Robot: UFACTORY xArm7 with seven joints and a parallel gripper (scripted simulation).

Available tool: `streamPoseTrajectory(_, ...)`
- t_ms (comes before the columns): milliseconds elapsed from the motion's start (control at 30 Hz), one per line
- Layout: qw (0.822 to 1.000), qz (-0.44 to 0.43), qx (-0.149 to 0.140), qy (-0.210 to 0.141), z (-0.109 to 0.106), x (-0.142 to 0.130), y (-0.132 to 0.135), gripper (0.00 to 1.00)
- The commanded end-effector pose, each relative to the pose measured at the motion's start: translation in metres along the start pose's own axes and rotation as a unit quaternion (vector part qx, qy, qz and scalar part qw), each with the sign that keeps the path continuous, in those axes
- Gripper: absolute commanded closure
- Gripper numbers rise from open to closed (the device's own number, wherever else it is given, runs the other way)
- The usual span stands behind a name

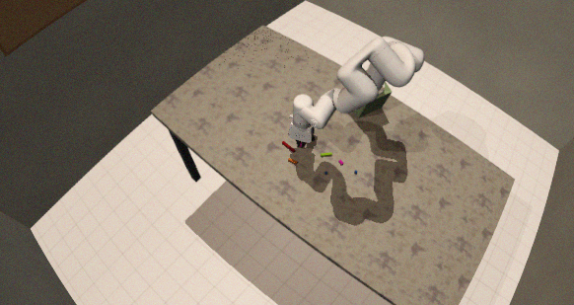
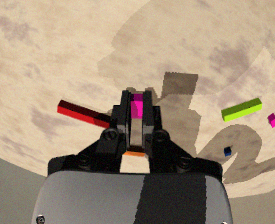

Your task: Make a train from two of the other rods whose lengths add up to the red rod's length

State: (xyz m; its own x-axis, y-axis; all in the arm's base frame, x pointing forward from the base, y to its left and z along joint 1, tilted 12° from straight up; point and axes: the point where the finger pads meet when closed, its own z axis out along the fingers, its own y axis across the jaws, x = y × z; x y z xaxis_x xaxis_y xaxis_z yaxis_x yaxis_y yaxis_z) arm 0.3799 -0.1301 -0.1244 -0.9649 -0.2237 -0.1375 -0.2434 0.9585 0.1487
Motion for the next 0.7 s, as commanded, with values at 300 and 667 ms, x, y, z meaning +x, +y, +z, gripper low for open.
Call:
streamPoseTrajectory(300, 1.0, 0.0, 0.001, -0.001, -0.084, -0.001, -0.001, 0.96)
streamPoseTrajectory(667, 1.0, 0.0, 0.001, -0.001, -0.092, -0.001, -0.001, 0.96)
